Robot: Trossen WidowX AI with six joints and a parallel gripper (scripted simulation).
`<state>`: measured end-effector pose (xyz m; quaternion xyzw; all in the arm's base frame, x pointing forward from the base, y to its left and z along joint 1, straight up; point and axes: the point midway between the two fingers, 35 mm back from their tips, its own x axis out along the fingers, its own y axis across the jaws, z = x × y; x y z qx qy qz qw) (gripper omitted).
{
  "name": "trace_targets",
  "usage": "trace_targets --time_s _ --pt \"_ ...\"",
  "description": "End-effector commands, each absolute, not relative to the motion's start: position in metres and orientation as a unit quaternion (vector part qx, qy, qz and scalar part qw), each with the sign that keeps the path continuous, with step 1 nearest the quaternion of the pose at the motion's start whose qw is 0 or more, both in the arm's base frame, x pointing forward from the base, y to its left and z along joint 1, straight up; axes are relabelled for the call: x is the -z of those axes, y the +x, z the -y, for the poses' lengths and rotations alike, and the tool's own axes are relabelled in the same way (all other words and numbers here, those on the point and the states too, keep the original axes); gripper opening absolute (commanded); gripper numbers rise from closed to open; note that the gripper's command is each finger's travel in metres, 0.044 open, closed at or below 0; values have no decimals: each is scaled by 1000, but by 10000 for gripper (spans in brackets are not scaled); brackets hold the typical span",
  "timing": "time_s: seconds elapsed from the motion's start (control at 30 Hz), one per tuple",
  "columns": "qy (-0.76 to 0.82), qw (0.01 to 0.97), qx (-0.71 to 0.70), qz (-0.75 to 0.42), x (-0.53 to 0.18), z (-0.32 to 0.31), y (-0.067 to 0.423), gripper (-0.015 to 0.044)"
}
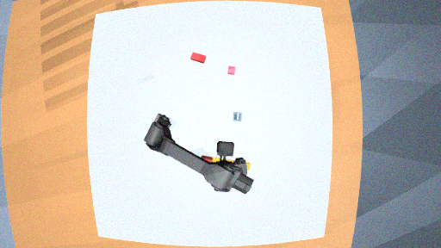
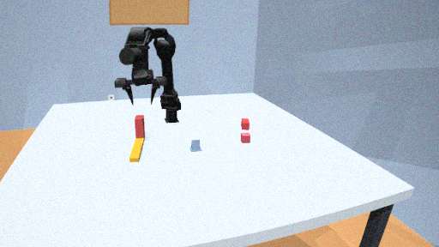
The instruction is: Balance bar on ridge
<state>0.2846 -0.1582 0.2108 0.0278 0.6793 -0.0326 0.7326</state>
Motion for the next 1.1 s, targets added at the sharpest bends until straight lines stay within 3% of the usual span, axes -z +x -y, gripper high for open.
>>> trace_targets --time_s 0.0,0.3,1.07 --pt "62 713 70 -695 -200 179 276 315" --pt "63 712 72 -696 -190 181 278 315" --pt "63 712 72 -696 -74 182 278 315"
